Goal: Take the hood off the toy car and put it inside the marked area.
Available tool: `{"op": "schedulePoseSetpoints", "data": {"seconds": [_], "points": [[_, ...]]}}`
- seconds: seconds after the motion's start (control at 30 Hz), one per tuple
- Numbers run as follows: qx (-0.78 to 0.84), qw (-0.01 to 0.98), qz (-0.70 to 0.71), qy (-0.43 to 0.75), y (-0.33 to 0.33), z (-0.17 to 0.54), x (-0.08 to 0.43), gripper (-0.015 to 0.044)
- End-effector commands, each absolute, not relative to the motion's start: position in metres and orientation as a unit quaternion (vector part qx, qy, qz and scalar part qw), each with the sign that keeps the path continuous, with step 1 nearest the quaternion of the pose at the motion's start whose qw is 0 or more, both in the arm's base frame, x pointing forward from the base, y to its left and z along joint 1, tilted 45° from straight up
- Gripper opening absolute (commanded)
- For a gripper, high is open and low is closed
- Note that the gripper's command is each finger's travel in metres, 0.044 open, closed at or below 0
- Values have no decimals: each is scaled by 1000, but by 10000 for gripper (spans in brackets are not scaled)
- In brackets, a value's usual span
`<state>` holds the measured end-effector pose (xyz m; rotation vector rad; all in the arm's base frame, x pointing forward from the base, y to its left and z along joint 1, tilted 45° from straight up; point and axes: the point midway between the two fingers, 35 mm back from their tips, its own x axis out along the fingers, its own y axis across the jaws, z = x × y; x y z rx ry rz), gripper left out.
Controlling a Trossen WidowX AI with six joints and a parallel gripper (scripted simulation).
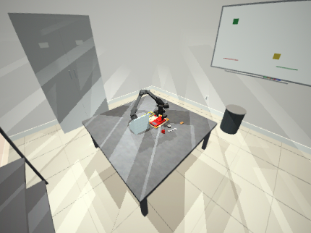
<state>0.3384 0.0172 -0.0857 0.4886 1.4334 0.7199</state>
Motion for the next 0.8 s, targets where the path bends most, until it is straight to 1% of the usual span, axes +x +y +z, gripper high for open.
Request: {"op": "schedulePoseSetpoints", "data": {"seconds": [0.0,0.03,0.37,0.4,0.77], "points": [[215,669,319,636,17,-86,339,282],[215,669,319,636,17,-86,339,275],[215,669,319,636,14,-82,339,12],[215,669,319,636,13,-82,339,0],[216,669,319,636,8,-77,339,0]]}}
